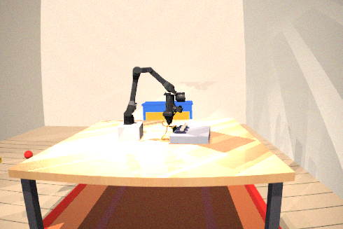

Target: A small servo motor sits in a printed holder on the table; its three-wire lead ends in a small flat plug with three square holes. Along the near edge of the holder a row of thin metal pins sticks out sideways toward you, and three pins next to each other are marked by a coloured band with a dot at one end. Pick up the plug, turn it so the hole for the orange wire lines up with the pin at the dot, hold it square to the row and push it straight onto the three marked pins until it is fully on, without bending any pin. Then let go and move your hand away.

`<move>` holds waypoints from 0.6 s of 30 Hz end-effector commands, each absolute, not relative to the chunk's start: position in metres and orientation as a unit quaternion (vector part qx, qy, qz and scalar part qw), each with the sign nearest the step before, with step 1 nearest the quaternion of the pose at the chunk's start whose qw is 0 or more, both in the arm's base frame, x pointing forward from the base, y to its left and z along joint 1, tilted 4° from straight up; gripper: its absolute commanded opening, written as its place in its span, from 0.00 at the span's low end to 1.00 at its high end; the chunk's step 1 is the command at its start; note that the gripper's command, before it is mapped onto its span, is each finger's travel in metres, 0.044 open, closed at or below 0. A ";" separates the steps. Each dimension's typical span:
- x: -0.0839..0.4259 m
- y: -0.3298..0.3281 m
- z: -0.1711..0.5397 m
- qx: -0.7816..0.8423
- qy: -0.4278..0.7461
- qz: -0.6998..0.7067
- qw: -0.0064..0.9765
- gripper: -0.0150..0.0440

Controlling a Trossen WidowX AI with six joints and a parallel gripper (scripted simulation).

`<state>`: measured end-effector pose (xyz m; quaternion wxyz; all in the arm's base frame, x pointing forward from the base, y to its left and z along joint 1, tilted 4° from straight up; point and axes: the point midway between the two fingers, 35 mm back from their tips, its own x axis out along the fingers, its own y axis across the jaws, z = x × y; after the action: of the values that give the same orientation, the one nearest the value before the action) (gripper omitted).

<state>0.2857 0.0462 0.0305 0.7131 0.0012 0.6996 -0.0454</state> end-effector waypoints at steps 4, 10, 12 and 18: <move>0.289 0.050 0.074 0.004 0.688 -0.044 0.724 1.00; 0.289 0.050 0.074 0.004 0.688 -0.044 0.724 1.00; 0.289 0.050 0.074 0.004 0.688 -0.044 0.724 1.00; 0.289 0.050 0.074 0.004 0.688 -0.044 0.724 1.00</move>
<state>0.2882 0.0500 0.0732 0.7232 0.0031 0.6893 -0.0425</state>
